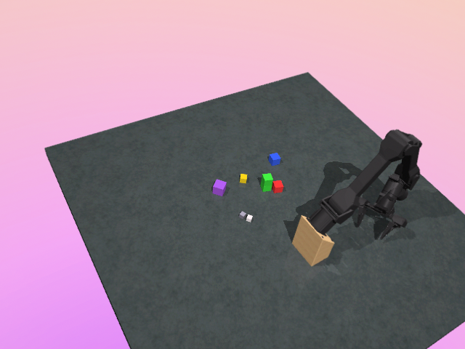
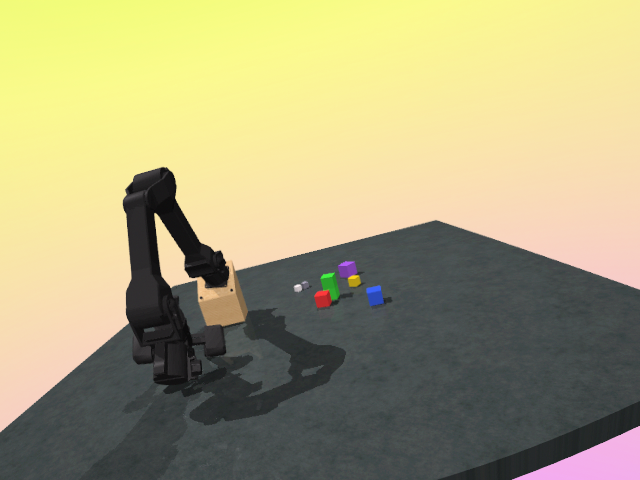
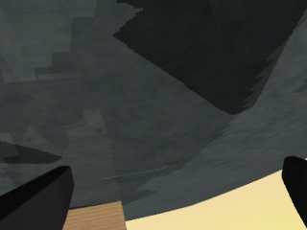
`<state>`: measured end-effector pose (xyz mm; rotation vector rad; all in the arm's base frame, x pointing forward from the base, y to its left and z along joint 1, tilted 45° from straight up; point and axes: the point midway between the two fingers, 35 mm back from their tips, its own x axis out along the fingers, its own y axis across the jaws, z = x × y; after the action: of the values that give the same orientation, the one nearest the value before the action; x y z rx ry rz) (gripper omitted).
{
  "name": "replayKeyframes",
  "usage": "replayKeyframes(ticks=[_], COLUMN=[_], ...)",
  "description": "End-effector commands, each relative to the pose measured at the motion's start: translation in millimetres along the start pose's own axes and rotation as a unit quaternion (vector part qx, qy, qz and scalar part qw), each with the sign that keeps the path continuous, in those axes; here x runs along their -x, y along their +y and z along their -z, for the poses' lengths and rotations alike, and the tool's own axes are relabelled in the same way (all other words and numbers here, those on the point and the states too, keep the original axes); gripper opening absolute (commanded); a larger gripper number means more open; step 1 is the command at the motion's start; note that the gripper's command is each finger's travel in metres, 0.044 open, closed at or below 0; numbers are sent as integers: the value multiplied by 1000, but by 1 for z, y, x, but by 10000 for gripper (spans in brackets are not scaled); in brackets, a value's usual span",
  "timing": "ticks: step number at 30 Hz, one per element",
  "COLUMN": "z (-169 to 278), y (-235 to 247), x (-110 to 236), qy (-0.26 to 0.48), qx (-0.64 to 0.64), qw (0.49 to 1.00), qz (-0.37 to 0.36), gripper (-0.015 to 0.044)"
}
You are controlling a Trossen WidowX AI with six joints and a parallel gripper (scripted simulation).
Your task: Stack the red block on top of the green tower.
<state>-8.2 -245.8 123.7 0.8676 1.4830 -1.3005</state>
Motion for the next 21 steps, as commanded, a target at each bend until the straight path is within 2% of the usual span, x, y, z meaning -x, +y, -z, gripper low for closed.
replayKeyframes(ticks=[1, 11, 21], z=[-9, -15, -7], y=[19, 65, 114], x=[12, 25, 42], qy=[-34, -73, -117], qx=[32, 137, 296], qw=[999, 988, 947], qz=[-3, 9, 35], gripper=[440, 440, 440])
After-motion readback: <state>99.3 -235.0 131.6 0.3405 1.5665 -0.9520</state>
